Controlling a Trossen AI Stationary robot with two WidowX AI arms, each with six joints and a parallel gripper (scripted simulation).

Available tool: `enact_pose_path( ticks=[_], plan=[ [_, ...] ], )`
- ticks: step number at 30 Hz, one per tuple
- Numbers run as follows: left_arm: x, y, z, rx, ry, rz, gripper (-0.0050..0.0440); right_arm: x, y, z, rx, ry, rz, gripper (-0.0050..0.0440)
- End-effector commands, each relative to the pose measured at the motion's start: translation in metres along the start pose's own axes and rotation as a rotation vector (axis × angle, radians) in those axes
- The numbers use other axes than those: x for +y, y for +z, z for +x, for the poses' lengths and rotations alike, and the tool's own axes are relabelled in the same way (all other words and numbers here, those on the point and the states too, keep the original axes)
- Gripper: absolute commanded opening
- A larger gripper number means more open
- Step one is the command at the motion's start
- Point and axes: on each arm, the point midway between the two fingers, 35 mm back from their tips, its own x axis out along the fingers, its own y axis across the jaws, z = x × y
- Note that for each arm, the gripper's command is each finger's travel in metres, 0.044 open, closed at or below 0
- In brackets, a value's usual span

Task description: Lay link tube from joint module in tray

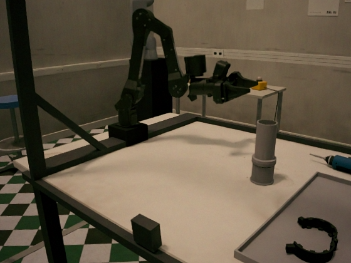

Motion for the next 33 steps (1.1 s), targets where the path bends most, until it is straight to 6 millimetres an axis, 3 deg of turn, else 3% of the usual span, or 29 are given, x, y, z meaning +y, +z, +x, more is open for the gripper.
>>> enact_pose_path(
  ticks=[1,19,22,28,32,33],
  plan=[
    [0.001,0.007,0.001,-0.019,0.001,0.006,0.0440,-0.003,0.004,-0.005,-0.017,0.000,0.011,0.0440],
    [0.001,0.007,0.001,-0.019,0.001,0.006,0.0440,-0.003,0.004,-0.005,-0.017,0.000,0.011,0.0440],
    [-0.002,0.010,-0.002,-0.013,-0.002,0.008,0.0440,0.005,0.004,-0.007,-0.014,0.026,0.000,0.0440],
    [-0.009,0.027,-0.009,0.028,-0.013,0.007,0.0440,0.058,-0.007,-0.023,0.038,0.186,-0.116,0.0440],
    [-0.014,0.061,-0.013,-0.011,-0.018,0.028,0.0440,0.110,-0.020,-0.040,0.091,0.344,-0.236,0.0440],
    [-0.014,0.061,-0.013,-0.011,-0.018,0.028,0.0440,0.110,-0.020,-0.040,0.091,0.344,-0.236,0.0440]
  ],
)
